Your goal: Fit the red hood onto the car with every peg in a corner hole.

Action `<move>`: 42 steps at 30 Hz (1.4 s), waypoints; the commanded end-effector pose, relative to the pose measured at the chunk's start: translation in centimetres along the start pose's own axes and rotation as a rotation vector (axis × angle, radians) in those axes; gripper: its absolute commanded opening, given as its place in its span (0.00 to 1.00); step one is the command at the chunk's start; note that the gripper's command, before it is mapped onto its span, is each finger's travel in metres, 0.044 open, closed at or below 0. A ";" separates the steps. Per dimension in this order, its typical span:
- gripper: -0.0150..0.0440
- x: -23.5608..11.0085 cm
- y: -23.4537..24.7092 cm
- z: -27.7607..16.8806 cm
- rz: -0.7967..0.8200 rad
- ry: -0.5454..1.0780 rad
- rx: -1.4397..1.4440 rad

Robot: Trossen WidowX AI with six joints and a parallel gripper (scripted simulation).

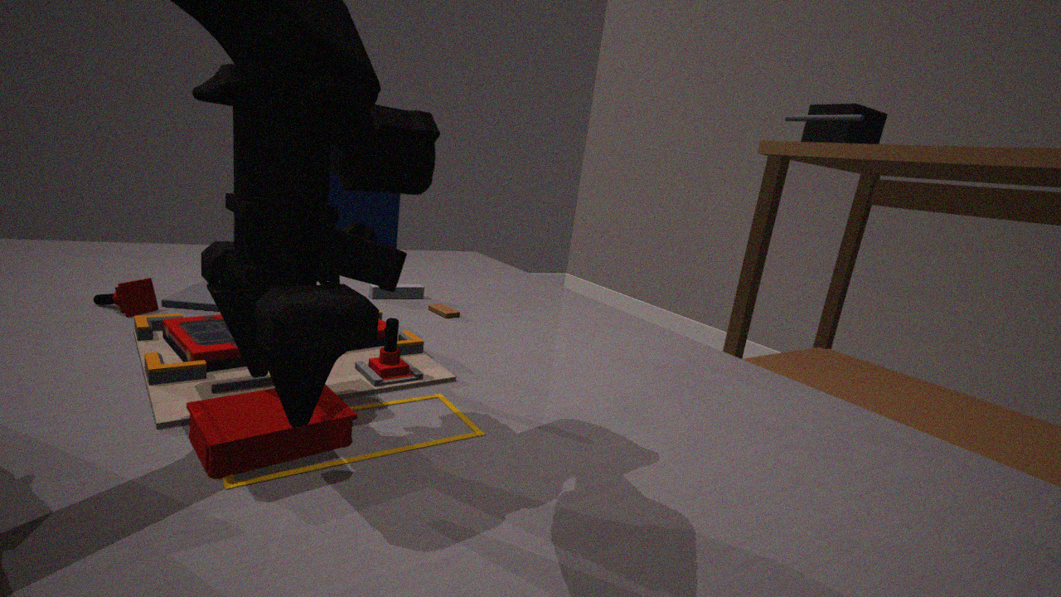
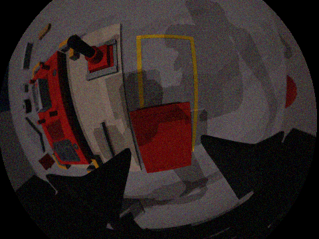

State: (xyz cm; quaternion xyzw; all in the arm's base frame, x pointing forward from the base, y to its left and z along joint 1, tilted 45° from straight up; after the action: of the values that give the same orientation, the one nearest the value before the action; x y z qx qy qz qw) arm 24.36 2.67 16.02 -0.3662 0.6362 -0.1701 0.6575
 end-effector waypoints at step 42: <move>1.00 2.3 0.1 -0.2 -0.005 0.005 -0.009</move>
State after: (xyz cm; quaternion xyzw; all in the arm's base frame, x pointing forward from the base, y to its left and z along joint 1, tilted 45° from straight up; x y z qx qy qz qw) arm 24.59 1.26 14.64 -0.3665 0.6358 -0.1706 0.6576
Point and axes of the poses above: the point midway between the two fingers, 35 mm back from their tips, its own x axis out along the fingers, its own y axis across the jaws, z = x × y, the point moved 9 cm from there along -x, back along the fingers, and after that the axes turned 2 degrees about -x, right-handed, at the moved point
